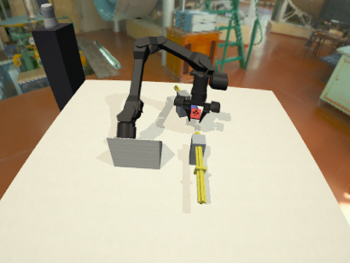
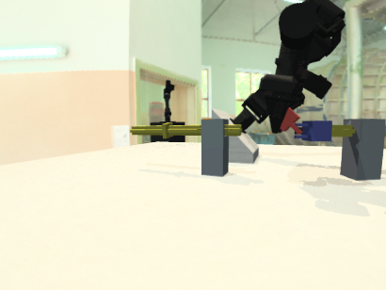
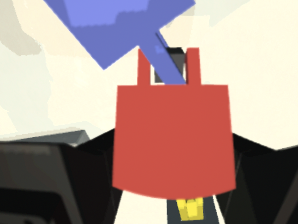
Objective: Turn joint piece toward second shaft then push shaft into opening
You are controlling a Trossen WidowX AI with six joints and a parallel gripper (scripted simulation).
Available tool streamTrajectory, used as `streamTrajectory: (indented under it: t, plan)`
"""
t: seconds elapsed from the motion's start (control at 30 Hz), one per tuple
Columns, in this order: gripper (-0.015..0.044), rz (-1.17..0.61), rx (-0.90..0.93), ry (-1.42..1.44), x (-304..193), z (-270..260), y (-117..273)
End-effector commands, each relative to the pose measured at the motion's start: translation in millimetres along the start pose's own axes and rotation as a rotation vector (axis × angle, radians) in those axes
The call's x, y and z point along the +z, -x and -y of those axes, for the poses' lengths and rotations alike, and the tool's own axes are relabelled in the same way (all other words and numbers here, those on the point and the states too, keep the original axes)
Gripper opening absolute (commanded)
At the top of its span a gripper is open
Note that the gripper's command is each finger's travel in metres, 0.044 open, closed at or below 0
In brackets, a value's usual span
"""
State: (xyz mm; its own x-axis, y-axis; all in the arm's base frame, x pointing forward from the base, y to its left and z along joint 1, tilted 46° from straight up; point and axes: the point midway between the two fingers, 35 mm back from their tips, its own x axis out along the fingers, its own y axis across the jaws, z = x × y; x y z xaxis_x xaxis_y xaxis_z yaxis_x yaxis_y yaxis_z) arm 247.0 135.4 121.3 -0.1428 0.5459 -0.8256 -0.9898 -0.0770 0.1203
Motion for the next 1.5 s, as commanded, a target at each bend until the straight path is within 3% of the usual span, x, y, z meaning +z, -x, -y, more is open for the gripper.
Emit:
streamTrajectory:
  t: [0.0,0.43,0.5,0.67,0.87,1.07,1.47]
  plan:
    - [0.0182,0.005,0.0,-0.002,1,0,0]
    - [0.0182,0.005,0.0,-0.002,1,0,0]
    - [0.0147,0.0,0.0,0.0,0,0,0]
    - [0.0147,0.0,0.0,0.0,0,0,0]
    - [0.0,0.0,0.0,0.0,0,0,0]
    - [0.0,0.015,0.0,0.004,0,0,-1]
    - [0.0,0.24,-0.002,0.052,-5,3,-11]
